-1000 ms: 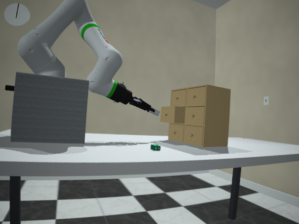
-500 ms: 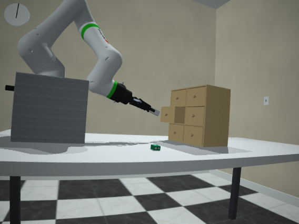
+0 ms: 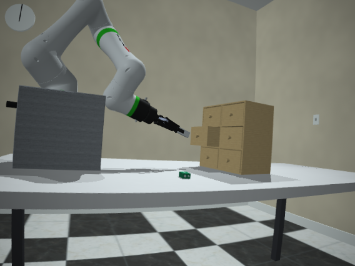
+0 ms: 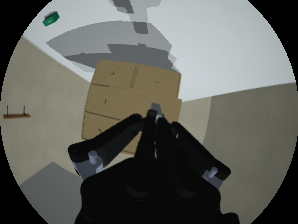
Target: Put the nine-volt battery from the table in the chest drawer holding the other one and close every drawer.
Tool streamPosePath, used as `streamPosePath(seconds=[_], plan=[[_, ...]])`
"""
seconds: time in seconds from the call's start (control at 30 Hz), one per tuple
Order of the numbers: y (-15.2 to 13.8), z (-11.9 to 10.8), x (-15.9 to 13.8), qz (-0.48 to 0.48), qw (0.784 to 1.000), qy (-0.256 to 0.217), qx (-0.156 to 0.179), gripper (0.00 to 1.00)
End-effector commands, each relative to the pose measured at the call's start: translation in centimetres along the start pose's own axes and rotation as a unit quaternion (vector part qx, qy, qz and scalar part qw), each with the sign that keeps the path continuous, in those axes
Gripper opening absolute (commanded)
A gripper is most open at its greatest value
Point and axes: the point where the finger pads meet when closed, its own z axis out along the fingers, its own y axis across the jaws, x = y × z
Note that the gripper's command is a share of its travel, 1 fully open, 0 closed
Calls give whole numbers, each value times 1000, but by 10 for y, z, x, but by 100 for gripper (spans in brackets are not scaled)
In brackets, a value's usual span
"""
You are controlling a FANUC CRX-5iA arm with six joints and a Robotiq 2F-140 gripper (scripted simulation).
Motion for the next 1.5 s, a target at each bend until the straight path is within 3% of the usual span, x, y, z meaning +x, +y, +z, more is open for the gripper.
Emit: streamPosePath(seconds=[0.0, 0.73, 1.47], plan=[[0, 1, -1, 0, 1000, 0, 0, 0], [0, 15, -6, 0, 1000, 0, 0, 0], [0, 48, -18, 0, 1000, 0, 0, 0]])
